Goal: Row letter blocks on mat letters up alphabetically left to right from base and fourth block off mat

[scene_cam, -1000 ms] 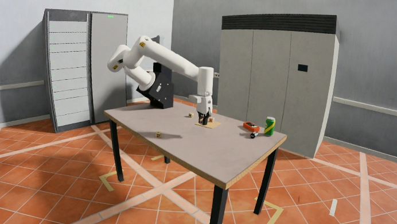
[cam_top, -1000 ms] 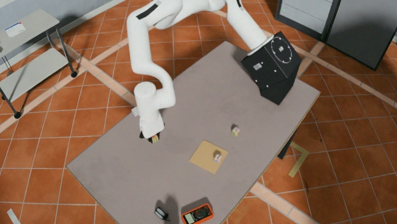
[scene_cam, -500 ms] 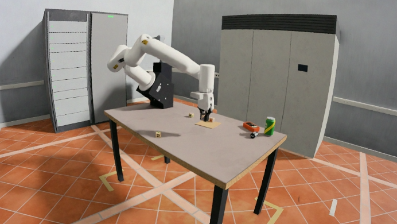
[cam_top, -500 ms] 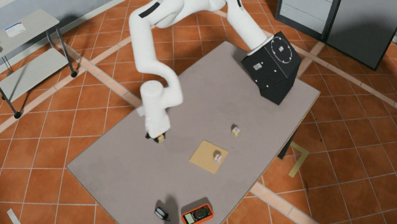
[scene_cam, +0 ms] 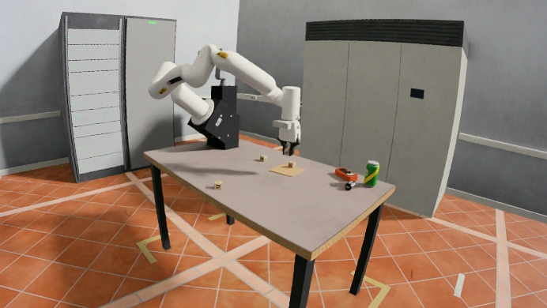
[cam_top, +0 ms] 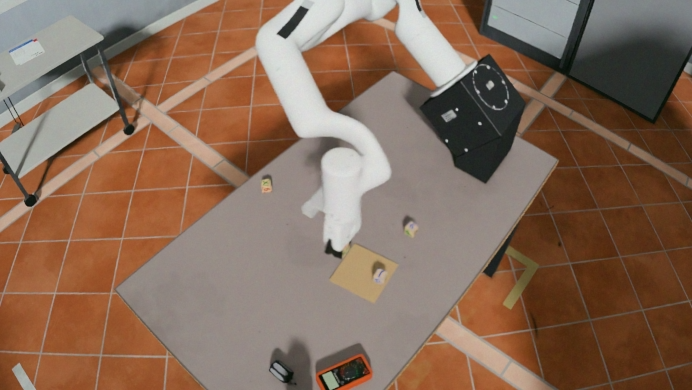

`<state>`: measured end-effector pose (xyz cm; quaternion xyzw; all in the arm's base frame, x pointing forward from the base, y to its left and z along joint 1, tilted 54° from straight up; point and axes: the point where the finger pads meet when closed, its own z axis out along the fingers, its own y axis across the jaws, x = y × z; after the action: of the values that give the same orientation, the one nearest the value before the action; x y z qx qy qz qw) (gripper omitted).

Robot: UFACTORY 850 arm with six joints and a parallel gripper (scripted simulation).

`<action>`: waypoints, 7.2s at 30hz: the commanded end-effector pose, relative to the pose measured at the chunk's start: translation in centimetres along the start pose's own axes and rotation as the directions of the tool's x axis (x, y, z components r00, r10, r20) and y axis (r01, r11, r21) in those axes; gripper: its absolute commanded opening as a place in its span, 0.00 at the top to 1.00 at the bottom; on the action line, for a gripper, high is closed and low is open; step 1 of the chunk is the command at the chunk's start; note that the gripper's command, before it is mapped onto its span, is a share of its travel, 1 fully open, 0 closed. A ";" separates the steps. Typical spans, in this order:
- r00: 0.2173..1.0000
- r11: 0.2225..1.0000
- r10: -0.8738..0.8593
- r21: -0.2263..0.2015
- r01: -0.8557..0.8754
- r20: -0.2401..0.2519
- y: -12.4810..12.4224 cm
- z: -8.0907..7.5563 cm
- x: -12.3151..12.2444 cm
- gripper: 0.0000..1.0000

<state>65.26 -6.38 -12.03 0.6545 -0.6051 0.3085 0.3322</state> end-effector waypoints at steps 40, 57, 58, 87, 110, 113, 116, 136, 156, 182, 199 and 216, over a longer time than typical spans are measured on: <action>0.995 0.995 -0.097 0.000 0.097 -0.004 3.1 7.2 -5.1 0.72; 0.995 0.995 -0.097 0.000 0.097 -0.005 3.0 9.6 -5.1 0.72; 0.995 0.995 -0.097 0.000 0.097 -0.005 3.0 9.6 -5.1 0.72; 0.995 0.995 -0.097 0.000 0.097 -0.005 3.0 9.6 -5.1 0.72; 0.995 0.995 -0.097 0.000 0.097 -0.005 3.0 9.9 -5.1 0.72; 0.995 0.995 -0.097 0.000 0.097 -0.005 3.0 10.0 -5.1 0.72; 0.995 0.995 -0.097 0.000 0.097 -0.005 3.0 10.0 -5.1 0.72; 0.995 0.995 -0.097 0.000 0.097 -0.005 3.0 10.0 -5.1 0.72; 0.995 0.995 -0.097 0.000 0.097 -0.005 3.0 10.0 -5.1 0.60; 0.995 0.995 -0.097 0.000 0.097 -0.005 3.0 8.9 -5.1 0.52; 0.995 0.995 -0.097 0.000 0.097 -0.004 3.0 1.7 -5.2 0.52; 0.995 0.995 -0.097 0.000 0.097 -0.004 3.0 0.9 -5.2 0.00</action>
<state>61.76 -4.35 -16.62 0.6823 -0.5718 0.2930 0.3488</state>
